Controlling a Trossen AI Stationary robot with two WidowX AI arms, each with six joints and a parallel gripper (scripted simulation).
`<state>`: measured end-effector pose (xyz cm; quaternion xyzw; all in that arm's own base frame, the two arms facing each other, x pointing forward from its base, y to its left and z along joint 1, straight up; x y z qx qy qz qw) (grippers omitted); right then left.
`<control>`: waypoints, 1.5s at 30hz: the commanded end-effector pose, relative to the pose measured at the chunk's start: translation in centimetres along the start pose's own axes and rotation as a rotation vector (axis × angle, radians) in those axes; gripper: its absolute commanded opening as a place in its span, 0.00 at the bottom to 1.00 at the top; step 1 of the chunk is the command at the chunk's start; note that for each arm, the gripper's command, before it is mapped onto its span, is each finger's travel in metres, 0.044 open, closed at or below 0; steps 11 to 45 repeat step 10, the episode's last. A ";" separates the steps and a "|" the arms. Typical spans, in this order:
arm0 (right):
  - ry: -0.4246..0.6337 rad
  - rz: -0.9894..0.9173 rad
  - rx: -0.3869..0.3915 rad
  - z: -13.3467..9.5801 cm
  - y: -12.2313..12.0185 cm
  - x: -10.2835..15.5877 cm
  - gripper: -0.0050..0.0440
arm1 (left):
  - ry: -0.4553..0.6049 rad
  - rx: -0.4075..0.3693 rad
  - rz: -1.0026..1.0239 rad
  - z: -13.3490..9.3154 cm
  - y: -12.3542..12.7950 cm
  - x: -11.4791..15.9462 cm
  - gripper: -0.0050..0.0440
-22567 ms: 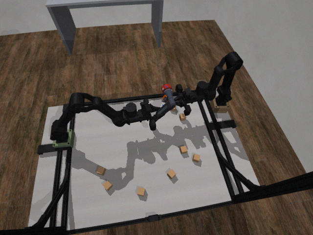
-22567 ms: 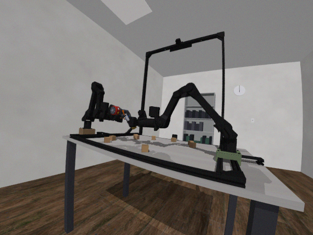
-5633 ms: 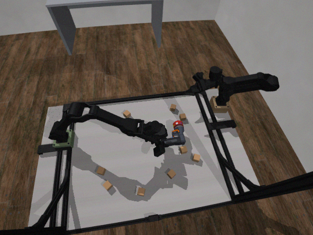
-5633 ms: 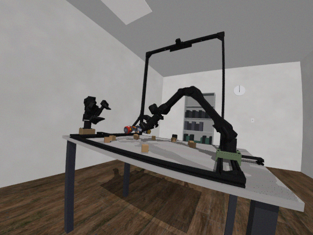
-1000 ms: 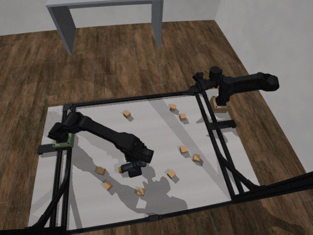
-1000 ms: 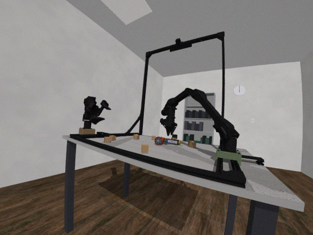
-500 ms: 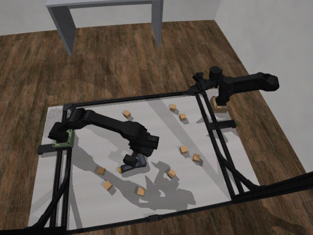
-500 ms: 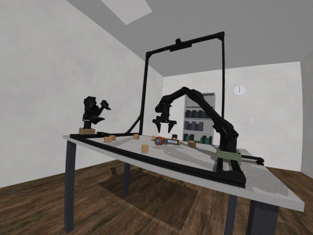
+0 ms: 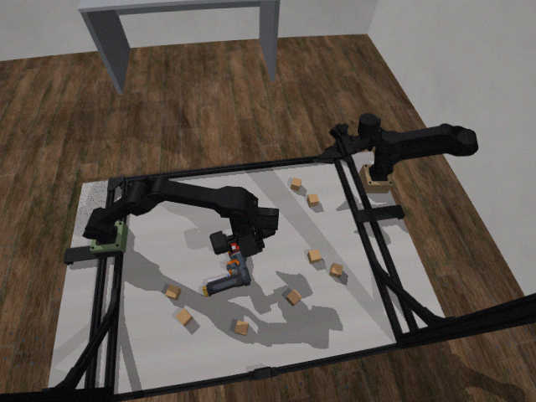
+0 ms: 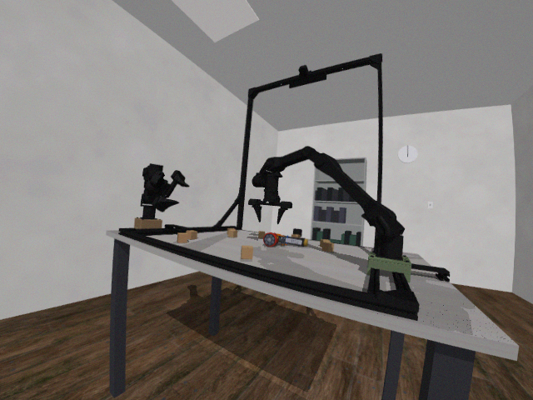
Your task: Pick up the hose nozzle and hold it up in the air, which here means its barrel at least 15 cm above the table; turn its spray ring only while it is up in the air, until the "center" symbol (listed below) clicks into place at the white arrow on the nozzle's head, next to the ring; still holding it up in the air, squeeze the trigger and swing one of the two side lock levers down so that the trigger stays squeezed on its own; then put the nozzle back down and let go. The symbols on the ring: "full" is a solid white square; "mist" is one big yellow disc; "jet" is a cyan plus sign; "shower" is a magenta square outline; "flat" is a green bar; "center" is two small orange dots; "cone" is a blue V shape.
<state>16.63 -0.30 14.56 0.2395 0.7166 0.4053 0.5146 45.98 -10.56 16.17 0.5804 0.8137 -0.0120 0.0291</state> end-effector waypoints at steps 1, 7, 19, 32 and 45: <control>0.008 0.010 0.005 0.0 -0.3 0.3 0.92 | -0.009 -0.002 0.181 -0.2 1.2 1.2 0.92; 0.008 0.010 0.005 0.0 -0.3 0.3 0.92 | -0.019 -0.015 0.512 -0.9 2.8 3.2 0.92; 0.008 0.010 0.005 0.0 -0.3 0.3 0.92 | -0.022 -0.022 0.679 -1.1 3.3 4.0 0.92; 0.008 0.010 0.005 0.0 -0.3 0.3 0.92 | -0.022 -0.022 0.679 -1.1 3.3 4.0 0.92; 0.008 0.010 0.005 0.0 -0.3 0.3 0.92 | -0.022 -0.022 0.679 -1.1 3.3 4.0 0.92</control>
Point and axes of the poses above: on each arm, the point midway between the two fingers, 35 mm back from their tips, its own z axis out along the fingers, its own y axis across the jaws, x = y × z, the point moved 8 cm from there along -z, back along the fingers, and after that the axes turned 5 degrees about -z, right-handed, at the moved point
